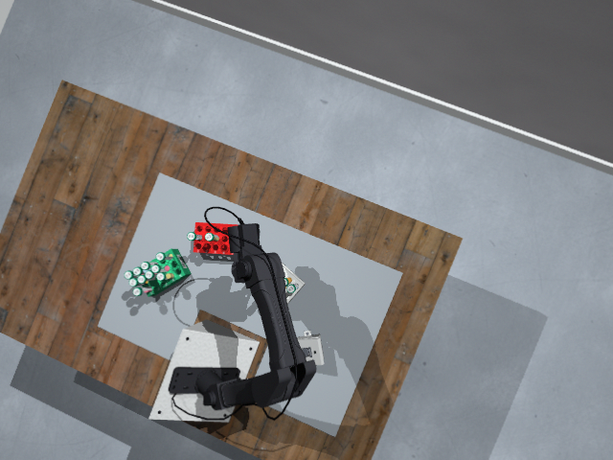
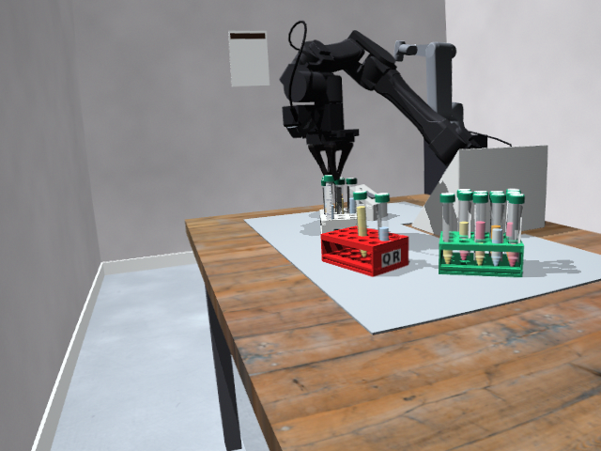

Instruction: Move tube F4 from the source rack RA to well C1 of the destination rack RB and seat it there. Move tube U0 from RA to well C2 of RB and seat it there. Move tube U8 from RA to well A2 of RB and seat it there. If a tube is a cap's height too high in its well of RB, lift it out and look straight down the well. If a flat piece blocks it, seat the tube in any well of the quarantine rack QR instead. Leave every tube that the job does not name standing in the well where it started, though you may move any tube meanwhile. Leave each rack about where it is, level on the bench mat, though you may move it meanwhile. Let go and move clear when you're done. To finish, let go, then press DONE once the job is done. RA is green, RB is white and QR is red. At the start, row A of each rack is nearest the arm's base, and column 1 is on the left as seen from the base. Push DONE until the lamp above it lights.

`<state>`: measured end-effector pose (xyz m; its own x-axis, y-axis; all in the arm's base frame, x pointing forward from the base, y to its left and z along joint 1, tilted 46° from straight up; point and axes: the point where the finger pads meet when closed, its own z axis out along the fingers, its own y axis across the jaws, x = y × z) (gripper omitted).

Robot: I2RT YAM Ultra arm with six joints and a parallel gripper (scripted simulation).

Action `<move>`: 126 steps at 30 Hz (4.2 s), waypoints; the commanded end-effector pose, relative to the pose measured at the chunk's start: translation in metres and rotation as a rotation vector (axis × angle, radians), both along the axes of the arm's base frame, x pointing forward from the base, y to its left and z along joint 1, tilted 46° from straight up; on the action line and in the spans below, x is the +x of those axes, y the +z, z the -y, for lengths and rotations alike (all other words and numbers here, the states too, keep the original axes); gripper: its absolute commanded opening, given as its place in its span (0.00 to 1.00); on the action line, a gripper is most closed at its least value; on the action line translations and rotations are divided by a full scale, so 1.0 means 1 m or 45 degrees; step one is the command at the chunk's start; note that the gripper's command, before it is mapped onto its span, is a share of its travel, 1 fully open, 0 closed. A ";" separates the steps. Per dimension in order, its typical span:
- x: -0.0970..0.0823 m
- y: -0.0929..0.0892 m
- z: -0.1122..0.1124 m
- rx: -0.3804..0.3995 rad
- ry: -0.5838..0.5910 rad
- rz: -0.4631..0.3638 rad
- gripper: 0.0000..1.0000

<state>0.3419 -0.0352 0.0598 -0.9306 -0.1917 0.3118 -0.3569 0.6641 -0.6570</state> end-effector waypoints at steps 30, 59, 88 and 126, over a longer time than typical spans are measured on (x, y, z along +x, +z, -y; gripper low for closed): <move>0.002 -0.006 0.005 0.011 0.020 0.016 0.00; 0.002 -0.006 0.005 0.011 0.020 0.016 0.30; 0.003 0.029 -0.040 0.016 0.022 0.007 0.30; 0.010 0.049 -0.052 0.015 0.036 0.029 0.30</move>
